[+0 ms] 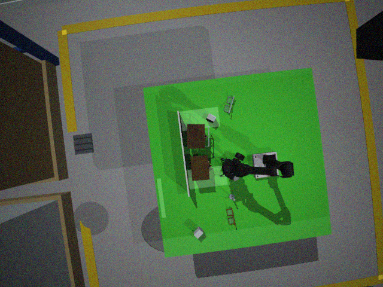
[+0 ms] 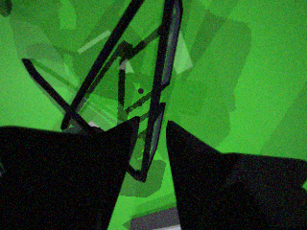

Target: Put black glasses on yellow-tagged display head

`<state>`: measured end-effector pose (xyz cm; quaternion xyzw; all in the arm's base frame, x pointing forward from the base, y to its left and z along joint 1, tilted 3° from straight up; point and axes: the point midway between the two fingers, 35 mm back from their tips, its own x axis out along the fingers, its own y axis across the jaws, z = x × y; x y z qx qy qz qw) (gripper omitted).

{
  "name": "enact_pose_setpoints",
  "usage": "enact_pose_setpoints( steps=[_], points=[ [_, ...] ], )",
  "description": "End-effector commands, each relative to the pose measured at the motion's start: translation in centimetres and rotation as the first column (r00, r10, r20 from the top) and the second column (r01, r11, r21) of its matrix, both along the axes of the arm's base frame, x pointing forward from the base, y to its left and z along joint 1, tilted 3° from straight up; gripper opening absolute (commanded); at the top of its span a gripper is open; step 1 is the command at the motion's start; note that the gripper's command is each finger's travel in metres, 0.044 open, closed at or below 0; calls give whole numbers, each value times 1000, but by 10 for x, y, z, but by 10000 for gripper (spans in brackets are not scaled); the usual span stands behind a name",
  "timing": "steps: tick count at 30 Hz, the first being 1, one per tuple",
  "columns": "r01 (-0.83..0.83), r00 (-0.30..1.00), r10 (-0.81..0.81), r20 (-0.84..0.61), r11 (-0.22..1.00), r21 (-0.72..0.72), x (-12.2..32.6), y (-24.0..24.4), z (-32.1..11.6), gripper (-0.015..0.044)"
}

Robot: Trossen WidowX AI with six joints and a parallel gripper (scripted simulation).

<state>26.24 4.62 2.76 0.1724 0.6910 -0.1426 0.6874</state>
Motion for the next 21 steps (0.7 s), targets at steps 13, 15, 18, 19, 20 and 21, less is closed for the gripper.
enact_pose_setpoints(
  steps=[13,15,18,19,20,21],
  points=[
    [-8,1000,8,-2,1000,0,0,2,-1,80],
    [-8,1000,8,-2,1000,0,0,2,-1,67],
    [-8,1000,8,-2,1000,0,0,2,-1,47],
    [-8,1000,8,-2,1000,0,0,2,-1,40],
    [-8,1000,8,-2,1000,0,0,2,-1,33],
    [-8,1000,8,-2,1000,0,0,2,-1,27]
  ],
)
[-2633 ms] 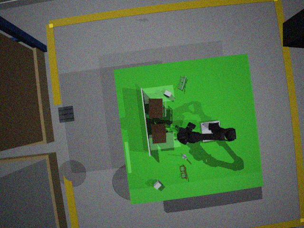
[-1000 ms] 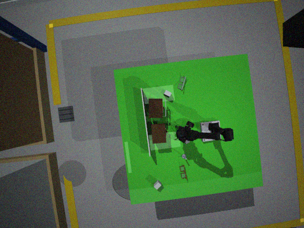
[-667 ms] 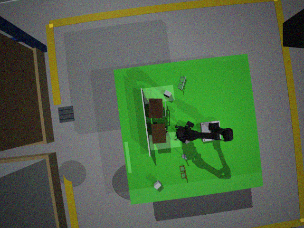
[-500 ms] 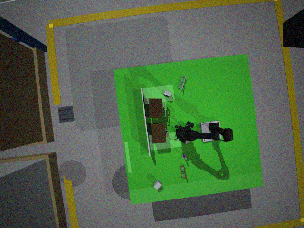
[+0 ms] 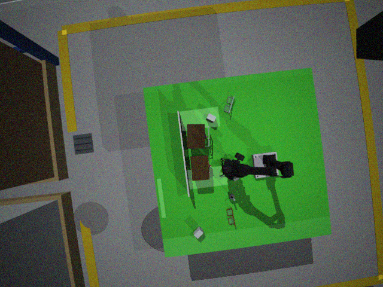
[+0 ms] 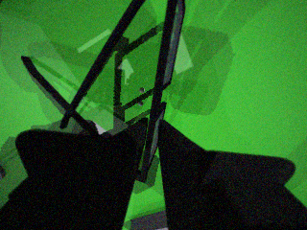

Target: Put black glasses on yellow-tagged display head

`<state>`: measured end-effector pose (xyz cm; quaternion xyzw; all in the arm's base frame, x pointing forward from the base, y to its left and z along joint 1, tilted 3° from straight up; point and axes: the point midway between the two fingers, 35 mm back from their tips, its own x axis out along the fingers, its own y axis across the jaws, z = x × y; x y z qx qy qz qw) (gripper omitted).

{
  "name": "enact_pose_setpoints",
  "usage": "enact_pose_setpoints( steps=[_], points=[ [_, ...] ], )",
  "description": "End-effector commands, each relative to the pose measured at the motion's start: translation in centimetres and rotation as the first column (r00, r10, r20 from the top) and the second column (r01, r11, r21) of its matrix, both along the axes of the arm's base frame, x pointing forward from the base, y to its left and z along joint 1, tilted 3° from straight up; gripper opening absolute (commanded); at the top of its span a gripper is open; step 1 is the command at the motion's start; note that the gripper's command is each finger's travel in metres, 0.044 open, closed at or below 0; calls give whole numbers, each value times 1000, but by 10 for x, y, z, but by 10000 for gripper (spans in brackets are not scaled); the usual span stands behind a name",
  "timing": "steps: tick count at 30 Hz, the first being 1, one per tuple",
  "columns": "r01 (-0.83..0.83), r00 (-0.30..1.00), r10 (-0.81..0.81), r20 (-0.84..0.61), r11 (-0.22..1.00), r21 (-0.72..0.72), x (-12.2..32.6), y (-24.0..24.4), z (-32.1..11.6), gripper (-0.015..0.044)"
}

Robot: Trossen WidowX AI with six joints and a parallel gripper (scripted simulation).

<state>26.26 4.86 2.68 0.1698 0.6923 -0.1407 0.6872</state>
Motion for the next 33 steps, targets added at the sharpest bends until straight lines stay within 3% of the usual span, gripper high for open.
enact_pose_setpoints(
  steps=[1,13,33],
  points=[
    [-1,1000,1,0,1000,0,0,0,0,20],
    [-1,1000,1,0,1000,0,1,0,5,0],
    [2,1000,-2,-4,1000,5,6,-5,100,0]
  ],
)
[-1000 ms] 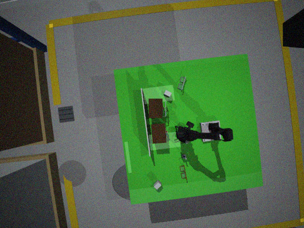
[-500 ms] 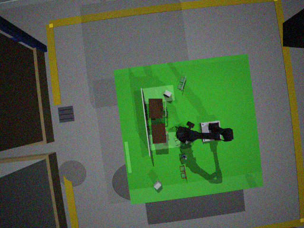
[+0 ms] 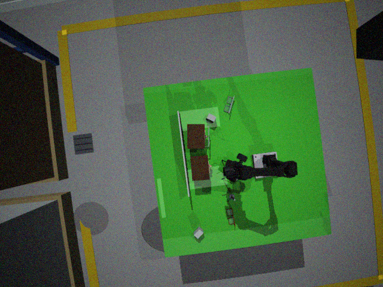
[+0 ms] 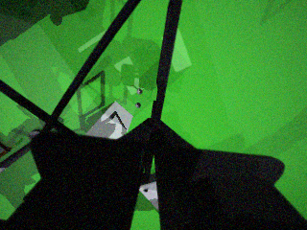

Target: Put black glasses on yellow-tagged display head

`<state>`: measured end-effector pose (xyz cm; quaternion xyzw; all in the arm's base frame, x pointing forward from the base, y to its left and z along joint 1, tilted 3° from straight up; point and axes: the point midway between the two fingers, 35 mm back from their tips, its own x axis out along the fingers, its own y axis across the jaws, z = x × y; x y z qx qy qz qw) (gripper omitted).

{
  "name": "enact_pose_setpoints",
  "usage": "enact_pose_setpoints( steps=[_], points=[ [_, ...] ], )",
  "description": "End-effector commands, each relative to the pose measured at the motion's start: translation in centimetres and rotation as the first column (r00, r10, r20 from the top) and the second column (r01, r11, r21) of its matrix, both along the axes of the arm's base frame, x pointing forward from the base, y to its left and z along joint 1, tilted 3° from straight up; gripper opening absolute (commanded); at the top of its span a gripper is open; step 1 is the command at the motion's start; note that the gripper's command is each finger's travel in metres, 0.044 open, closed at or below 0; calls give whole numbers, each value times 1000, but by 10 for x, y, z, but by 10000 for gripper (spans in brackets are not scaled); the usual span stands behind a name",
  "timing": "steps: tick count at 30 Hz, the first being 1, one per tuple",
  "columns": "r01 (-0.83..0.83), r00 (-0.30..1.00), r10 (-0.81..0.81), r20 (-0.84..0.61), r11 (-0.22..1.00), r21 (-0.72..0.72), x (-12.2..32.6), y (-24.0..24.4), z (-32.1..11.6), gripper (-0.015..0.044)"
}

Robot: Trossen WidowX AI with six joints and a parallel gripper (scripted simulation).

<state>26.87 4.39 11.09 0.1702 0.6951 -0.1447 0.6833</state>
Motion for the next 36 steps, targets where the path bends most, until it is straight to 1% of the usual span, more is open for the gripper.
enact_pose_setpoints(
  steps=[1,5,9,23,36],
  points=[
    [-4,1000,4,6,1000,8,0,0,16,0],
    [-4,1000,4,6,1000,8,0,0,16,0],
    [-4,1000,4,7,1000,8,2,11,18,0],
    [-4,1000,4,8,1000,12,1,82,23,0],
    [-4,1000,4,7,1000,17,-17,151,27,0]
  ],
)
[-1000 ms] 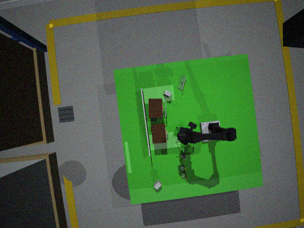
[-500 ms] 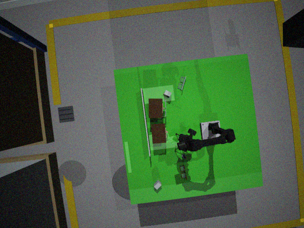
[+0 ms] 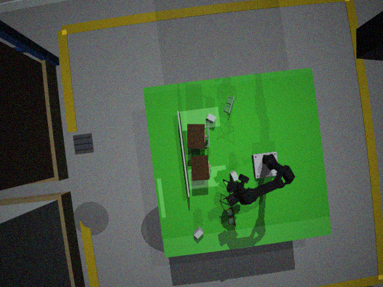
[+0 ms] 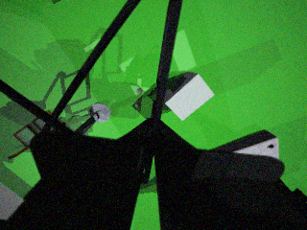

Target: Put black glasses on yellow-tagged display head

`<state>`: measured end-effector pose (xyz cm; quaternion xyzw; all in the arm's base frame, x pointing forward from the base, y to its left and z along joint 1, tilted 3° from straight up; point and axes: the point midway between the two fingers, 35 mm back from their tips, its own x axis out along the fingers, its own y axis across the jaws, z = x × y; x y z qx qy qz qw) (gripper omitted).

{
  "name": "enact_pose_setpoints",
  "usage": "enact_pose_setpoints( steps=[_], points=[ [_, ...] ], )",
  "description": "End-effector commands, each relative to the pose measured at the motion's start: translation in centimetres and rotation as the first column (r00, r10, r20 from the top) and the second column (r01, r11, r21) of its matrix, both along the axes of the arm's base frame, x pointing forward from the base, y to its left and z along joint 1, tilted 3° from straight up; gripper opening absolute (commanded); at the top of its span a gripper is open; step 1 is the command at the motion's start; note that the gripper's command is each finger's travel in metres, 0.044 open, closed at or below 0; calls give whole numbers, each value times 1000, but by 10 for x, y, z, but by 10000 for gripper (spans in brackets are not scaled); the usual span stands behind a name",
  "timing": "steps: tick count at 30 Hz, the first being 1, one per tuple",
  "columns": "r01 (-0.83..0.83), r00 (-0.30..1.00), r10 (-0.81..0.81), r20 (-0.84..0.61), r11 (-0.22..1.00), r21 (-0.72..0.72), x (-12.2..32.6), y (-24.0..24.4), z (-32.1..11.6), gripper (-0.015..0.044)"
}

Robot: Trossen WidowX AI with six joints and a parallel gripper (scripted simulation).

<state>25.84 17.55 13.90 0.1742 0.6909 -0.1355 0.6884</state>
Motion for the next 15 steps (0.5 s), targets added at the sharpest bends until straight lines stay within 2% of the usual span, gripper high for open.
enact_pose_setpoints(
  steps=[1,15],
  points=[
    [3,1000,-3,-11,1000,3,-9,25,-1,0],
    [3,1000,-3,-16,1000,10,-50,94,2,0]
  ],
)
